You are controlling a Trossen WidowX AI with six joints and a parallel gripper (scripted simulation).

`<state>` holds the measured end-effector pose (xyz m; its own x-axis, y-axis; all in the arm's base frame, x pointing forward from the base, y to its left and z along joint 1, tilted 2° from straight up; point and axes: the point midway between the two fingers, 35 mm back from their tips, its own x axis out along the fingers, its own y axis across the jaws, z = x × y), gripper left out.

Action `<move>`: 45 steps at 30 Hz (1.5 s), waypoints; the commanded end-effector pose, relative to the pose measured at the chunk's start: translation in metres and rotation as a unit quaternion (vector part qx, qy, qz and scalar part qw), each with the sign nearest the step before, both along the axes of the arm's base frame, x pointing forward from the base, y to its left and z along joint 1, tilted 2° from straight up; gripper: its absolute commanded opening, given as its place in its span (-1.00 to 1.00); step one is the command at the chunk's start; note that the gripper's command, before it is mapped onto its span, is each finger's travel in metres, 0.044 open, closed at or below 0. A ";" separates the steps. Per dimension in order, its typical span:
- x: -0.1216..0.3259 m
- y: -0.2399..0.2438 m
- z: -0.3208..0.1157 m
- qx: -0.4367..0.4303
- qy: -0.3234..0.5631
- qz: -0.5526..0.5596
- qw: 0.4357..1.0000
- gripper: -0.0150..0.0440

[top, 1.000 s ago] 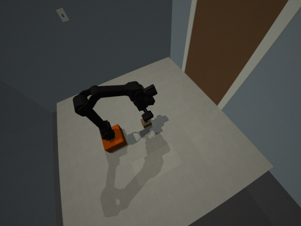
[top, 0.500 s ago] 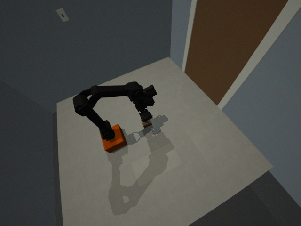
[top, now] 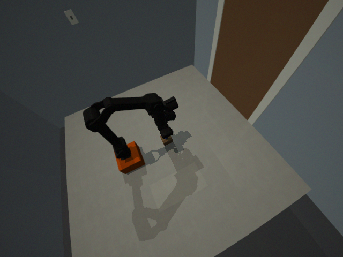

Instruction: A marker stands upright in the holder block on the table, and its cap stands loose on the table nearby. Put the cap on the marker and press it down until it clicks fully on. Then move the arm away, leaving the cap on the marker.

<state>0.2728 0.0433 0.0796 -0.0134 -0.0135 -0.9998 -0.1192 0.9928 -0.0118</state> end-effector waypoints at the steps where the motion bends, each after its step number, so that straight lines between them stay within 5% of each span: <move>1: 0.000 0.000 -0.001 -0.001 -0.001 -0.003 1.000 -0.49; 38: 0.001 0.000 -0.034 0.000 -0.006 -0.001 1.000 -0.49; 45: 0.005 0.001 0.045 0.000 -0.007 -0.001 1.000 -0.49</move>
